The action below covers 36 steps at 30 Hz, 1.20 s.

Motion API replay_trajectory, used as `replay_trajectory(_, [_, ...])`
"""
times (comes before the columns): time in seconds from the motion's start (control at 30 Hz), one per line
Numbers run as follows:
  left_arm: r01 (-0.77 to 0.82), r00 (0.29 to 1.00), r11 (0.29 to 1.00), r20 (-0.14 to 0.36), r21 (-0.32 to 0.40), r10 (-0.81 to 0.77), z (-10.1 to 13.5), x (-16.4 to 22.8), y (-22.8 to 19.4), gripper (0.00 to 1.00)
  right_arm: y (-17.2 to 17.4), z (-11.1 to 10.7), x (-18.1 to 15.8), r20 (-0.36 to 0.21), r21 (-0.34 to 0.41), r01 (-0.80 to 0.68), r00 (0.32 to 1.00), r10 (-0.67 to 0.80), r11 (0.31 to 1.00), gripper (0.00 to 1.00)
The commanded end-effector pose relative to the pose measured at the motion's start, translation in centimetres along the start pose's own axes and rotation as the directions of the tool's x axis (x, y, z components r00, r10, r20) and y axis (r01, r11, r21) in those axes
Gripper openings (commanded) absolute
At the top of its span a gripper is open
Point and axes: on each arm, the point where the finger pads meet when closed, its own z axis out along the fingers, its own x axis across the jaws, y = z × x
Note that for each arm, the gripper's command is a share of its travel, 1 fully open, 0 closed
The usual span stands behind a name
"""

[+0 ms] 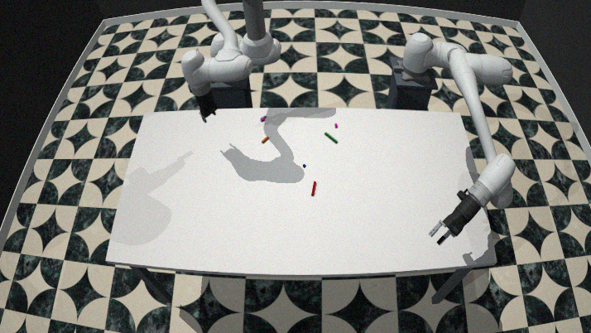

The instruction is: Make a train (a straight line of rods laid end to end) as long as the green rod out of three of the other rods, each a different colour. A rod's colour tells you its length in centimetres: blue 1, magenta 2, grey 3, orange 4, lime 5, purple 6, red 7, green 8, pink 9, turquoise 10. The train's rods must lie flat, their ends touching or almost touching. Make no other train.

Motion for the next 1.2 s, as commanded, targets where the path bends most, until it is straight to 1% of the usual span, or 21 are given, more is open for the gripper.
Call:
replay_trajectory(0.0, [0.001,1.000,1.000,0.000,0.000,-0.001,0.0,-0.2,0.1,1.00,0.0,-0.1,0.0,0.000,-0.001,-0.001,1.000,0.001,1.000,1.00])
replay_trajectory(0.13, [0.024,1.000,1.000,-0.002,0.019,-0.024,0.8,-1.3,-0.9,1.00,-0.7,0.0,-0.4,-0.004,0.003,-0.023,1.000,0.023,1.000,1.00])
replay_trajectory(0.23, [0.074,0.997,0.996,-0.007,0.052,-0.074,2.3,-3.1,-2.6,1.00,-2.2,0.1,-1.2,-0.014,0.012,-0.072,0.997,0.072,0.997,1.00])
replay_trajectory(0.33, [0.159,0.987,0.982,-0.026,0.102,-0.157,4.8,-6.2,-5.4,1.00,-4.7,0.3,-2.3,-0.030,0.028,-0.154,0.987,0.155,0.988,1.00])
replay_trajectory(0.43, [0.227,0.974,0.964,-0.048,0.140,-0.222,6.6,-8.7,-7.8,1.00,-8.5,0.5,-3.8,-0.052,0.053,-0.271,0.960,0.274,0.961,1.00])
replay_trajectory(0.5, [0.227,0.974,0.964,-0.048,0.140,-0.222,6.6,-8.7,-7.8,1.00,-8.5,0.5,-3.8,-0.052,0.053,-0.271,0.960,0.274,0.961,1.00])
replay_trajectory(0.53, [0.269,0.963,0.950,-0.066,0.162,-0.261,7.8,-10.3,-9.3,1.00,-10.0,0.6,-4.2,-0.061,0.063,-0.317,0.945,0.320,0.946,1.00])
replay_trajectory(0.6, [0.313,0.949,0.932,-0.087,0.183,-0.302,8.9,-12.0,-11.0,1.00,-13.4,0.8,-5.1,-0.079,0.087,-0.415,0.904,0.421,0.906,1.00])
replay_trajectory(0.67, [0.353,0.935,0.914,-0.108,0.201,-0.338,9.9,-13.5,-12.6,1.00,-16.2,0.9,-5.5,-0.096,0.114,-0.512,0.848,0.522,0.852,1.00])
replay_trajectory(0.83, [0.448,0.893,0.862,-0.169,0.237,-0.418,12.2,-17.3,-16.6,1.00,-22.6,1.1,-6.0,-0.122,0.166,-0.664,0.720,0.683,0.729,1.00])
replay_trajectory(1.0, [0.537,0.841,0.803,-0.238,0.258,-0.486,14.1,-20.9,-20.6,1.00,-29.0,1.3,-5.7,-0.142,0.224,-0.787,0.557,0.818,0.574,1.00])
replay_trajectory(1.07, [0.537,0.841,0.803,-0.238,0.258,-0.486,14.1,-20.9,-20.6,1.00,-29.0,1.3,-5.7,-0.142,0.224,-0.787,0.557,0.818,0.574,1.00])
replay_trajectory(1.1, [0.581,0.810,0.770,-0.276,0.264,-0.517,15.0,-22.8,-22.8,1.00,-31.5,1.4,-5.3,-0.147,0.246,-0.823,0.491,0.859,0.513,1.00])
replay_trajectory(1.13, [0.592,0.802,0.761,-0.286,0.264,-0.525,15.2,-23.2,-23.4,1.00,-33.2,1.4,-4.9,-0.151,0.265,-0.849,0.432,0.889,0.457,1.00])
replay_trajectory(1.17, [0.609,0.789,0.748,-0.302,0.265,-0.536,15.6,-24.0,-24.3,1.00,-34.3,1.5,-4.6,-0.153,0.277,-0.862,0.396,0.905,0.424,1.00])
